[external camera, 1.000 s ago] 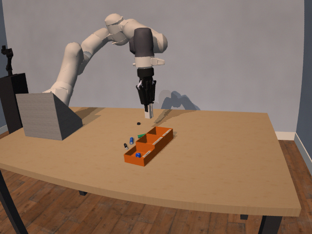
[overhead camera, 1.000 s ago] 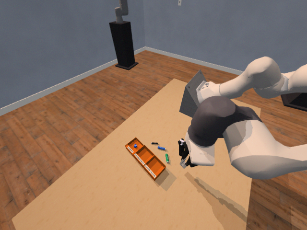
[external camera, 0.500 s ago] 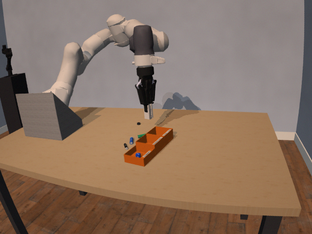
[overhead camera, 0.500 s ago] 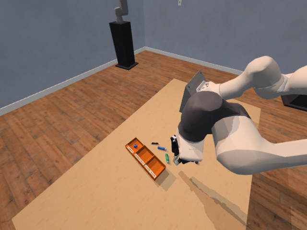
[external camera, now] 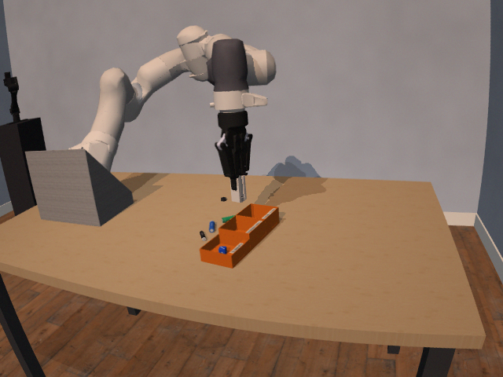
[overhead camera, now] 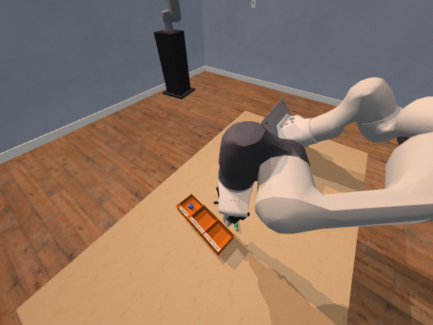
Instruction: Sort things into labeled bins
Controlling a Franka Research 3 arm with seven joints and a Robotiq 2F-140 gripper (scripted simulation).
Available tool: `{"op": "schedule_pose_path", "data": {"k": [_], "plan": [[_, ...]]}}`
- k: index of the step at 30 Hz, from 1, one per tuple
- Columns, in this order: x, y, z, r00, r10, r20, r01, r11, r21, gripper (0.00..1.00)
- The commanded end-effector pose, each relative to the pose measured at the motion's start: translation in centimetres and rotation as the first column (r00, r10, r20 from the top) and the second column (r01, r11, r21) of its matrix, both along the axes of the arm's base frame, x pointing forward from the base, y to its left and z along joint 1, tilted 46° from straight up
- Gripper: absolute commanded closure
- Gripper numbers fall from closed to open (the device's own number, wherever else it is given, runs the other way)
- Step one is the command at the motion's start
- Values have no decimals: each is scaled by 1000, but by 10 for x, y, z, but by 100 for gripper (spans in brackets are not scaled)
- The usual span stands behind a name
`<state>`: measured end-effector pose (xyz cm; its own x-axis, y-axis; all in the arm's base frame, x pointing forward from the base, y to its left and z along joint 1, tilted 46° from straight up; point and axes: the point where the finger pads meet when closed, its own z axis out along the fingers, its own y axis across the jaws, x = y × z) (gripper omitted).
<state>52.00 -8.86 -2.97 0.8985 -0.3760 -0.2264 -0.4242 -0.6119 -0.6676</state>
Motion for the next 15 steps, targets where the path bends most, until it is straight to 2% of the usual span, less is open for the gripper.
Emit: {"op": "schedule_pose_path", "data": {"k": [1, 5, 8, 10, 11, 15], "plan": [[3, -10, -12, 1000, 21, 21, -21, 1000, 12, 94], [7, -27, -28, 986, -117, -121, 121, 992, 27, 94], [10, -40, -41, 975, -157, -160, 162, 987, 20, 94], [10, -40, -41, 975, -157, -160, 162, 987, 20, 94], [11, -44, -45, 963, -188, -191, 195, 981, 18, 94], [15, -61, -61, 947, -228, -227, 236, 972, 9, 94]]}}
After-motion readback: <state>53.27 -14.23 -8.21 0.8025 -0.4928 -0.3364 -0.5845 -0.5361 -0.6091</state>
